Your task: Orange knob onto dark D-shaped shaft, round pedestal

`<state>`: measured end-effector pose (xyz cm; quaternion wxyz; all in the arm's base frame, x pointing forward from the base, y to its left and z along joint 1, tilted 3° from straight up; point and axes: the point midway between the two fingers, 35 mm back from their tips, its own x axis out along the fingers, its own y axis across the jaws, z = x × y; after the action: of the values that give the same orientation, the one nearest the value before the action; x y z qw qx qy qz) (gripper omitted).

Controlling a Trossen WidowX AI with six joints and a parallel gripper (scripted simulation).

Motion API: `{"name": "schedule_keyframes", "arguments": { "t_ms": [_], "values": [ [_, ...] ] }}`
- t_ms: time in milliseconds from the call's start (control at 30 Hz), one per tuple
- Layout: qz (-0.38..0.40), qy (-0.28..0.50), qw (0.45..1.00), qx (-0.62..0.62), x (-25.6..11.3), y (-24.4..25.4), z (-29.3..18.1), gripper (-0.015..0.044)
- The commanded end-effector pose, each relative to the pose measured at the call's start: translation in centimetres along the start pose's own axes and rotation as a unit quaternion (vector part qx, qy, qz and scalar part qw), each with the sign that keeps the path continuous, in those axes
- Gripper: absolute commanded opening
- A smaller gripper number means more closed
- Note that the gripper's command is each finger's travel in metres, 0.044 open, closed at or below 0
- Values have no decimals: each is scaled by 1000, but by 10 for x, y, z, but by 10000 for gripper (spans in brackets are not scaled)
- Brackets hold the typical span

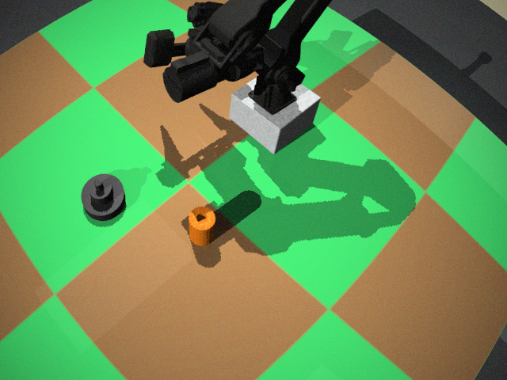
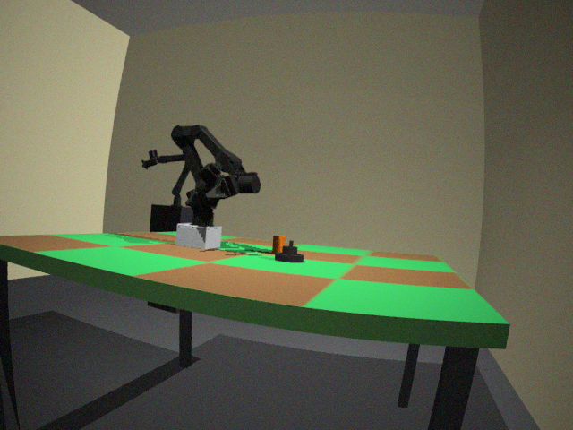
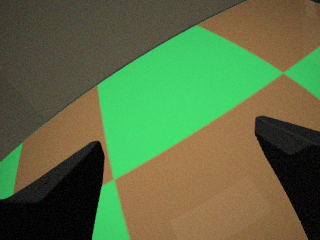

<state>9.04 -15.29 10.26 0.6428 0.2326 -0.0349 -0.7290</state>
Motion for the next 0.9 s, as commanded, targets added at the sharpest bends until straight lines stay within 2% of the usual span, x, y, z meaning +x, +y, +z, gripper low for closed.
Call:
{"name": "schedule_keyframes", "arguments": {
  "t_ms": [0,200,433,667,867],
  "values": [
    [-4,2,1000,-7,0,0,0,426],
    [-88,108,966,-219,9,-6,-3,440],
    [-94,282,844,-447,15,-11,-2,440],
    [20,427,681,-595,17,-8,4,440],
    [183,476,548,-663,22,0,19,440]
  ]
}}
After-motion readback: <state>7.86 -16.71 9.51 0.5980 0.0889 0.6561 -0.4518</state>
